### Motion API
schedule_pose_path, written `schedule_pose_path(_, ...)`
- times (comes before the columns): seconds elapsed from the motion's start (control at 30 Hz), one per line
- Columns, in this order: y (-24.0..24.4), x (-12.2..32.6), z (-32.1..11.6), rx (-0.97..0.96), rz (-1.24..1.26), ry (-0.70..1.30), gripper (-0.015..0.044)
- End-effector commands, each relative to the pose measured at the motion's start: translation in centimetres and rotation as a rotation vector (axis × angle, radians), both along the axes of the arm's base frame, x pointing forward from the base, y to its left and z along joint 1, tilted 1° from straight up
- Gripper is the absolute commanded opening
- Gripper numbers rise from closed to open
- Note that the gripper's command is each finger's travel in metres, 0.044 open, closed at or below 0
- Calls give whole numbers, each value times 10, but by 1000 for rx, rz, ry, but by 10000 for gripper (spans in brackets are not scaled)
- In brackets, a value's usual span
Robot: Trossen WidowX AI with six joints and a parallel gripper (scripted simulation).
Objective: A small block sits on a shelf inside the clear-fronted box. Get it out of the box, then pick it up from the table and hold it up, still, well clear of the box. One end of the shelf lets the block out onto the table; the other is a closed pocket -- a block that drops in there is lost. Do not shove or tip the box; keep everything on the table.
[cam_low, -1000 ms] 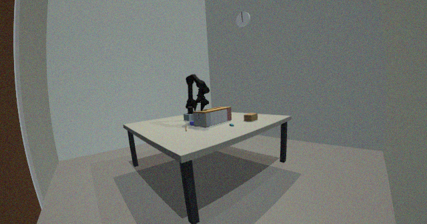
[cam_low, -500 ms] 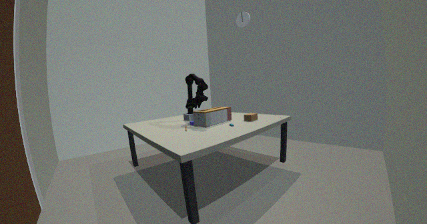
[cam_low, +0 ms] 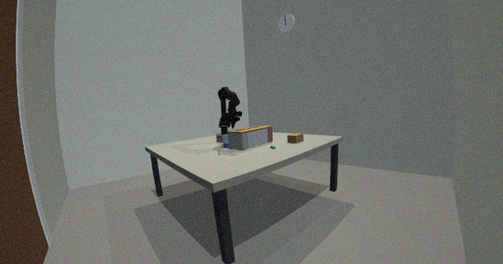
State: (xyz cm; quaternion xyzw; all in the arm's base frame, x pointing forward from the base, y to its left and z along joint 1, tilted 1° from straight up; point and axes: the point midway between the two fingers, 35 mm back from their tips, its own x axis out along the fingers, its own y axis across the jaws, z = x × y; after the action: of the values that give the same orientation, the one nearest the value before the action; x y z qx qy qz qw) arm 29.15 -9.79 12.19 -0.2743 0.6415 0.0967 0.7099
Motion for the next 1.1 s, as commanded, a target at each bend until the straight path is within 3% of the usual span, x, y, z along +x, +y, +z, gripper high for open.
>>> schedule_pose_path(0.0, -14, -8, 2, 285, -914, -215, 285)
schedule_pose_path(0.53, -27, -15, 3, 572, -1842, -313, 285)
schedule_pose_path(1.07, -40, -22, 7, 835, -2779, -271, 285)
